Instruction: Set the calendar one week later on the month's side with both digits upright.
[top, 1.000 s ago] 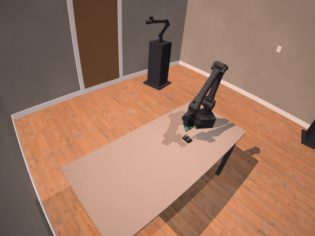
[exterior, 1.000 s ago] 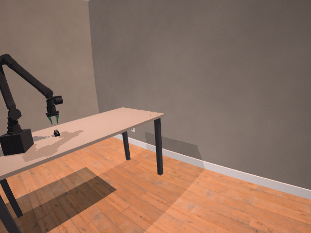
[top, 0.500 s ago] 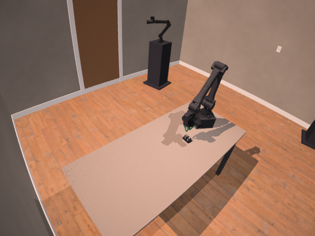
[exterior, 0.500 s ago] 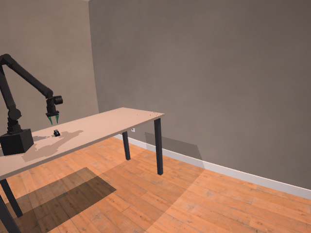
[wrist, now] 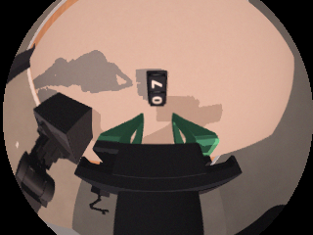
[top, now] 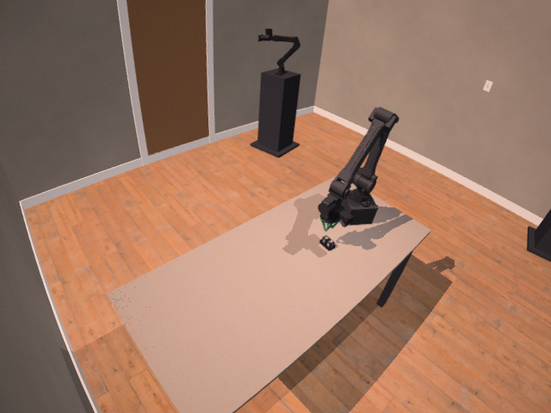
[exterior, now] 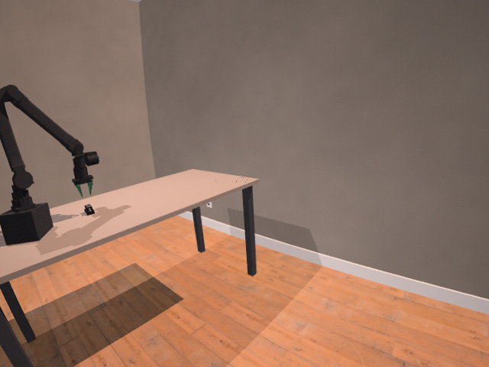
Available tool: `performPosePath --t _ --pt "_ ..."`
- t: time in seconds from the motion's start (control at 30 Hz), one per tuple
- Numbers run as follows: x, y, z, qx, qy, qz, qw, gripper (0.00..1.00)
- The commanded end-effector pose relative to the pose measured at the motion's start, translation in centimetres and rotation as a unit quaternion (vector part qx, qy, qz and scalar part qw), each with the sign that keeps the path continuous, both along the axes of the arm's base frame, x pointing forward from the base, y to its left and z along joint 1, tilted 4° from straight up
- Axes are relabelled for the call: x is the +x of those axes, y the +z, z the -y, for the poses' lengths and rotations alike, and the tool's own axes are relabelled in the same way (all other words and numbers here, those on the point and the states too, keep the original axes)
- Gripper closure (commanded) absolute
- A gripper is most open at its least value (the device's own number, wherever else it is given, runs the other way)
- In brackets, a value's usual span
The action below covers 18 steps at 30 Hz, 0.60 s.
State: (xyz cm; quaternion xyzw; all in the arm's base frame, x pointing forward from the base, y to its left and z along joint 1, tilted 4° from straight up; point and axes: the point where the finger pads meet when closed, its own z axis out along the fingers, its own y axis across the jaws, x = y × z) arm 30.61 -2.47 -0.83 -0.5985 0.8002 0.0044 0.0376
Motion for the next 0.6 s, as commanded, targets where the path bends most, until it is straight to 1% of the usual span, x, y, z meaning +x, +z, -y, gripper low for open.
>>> performPosePath --t 0.0,0.27,0.33,0.57 --pt "0.2 -0.5 -0.3 0.002 0.008 0.002 1.000 0.56" --pt "0.2 -1.6 -0.3 0.002 0.006 0.002 1.000 0.56" --pt "0.2 -1.6 -0.3 0.002 0.006 0.002 1.000 0.56" --pt "0.3 -2.8 -0.4 0.002 0.004 0.002 1.000 0.56"
